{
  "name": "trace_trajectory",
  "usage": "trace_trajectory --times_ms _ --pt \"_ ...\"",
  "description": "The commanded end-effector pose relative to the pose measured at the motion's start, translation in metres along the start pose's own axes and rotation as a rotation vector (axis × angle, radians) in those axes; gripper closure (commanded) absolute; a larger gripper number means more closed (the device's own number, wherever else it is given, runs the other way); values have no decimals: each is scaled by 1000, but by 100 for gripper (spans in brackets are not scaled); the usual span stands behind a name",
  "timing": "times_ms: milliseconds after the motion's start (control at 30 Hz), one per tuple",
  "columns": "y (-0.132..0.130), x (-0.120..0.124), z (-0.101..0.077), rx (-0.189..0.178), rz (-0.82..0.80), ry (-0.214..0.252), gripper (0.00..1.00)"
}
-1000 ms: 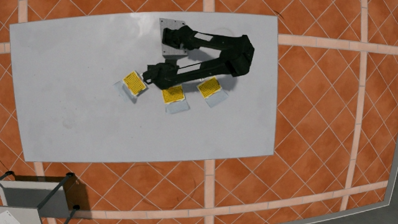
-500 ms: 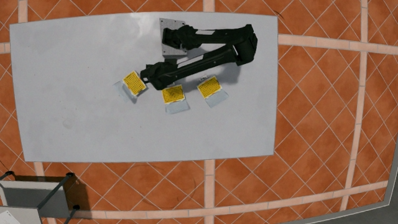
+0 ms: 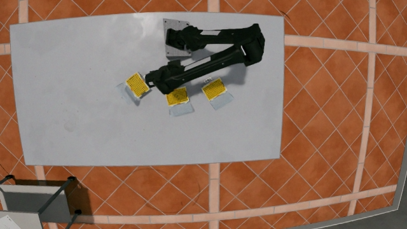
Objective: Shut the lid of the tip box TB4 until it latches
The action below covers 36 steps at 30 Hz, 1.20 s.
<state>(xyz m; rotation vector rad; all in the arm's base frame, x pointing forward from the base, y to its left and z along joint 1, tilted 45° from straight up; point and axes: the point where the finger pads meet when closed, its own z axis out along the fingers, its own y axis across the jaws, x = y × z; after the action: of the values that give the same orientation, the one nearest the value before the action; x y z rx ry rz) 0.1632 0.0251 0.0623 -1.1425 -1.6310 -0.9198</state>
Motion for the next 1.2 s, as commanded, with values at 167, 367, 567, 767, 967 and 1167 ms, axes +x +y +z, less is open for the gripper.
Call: trace_trajectory --times_ms 167,367,567,767,967,1167 --pt "13 -4 -10 72 -360 -87 100" --pt "13 -4 -9 107 -484 -107 100" --pt "8 -2 -4 159 -663 -127 100" --pt "3 0 1 202 -811 -143 100" --pt "3 0 1 244 -970 -172 100" --pt "3 0 0 294 -1160 -207 100"
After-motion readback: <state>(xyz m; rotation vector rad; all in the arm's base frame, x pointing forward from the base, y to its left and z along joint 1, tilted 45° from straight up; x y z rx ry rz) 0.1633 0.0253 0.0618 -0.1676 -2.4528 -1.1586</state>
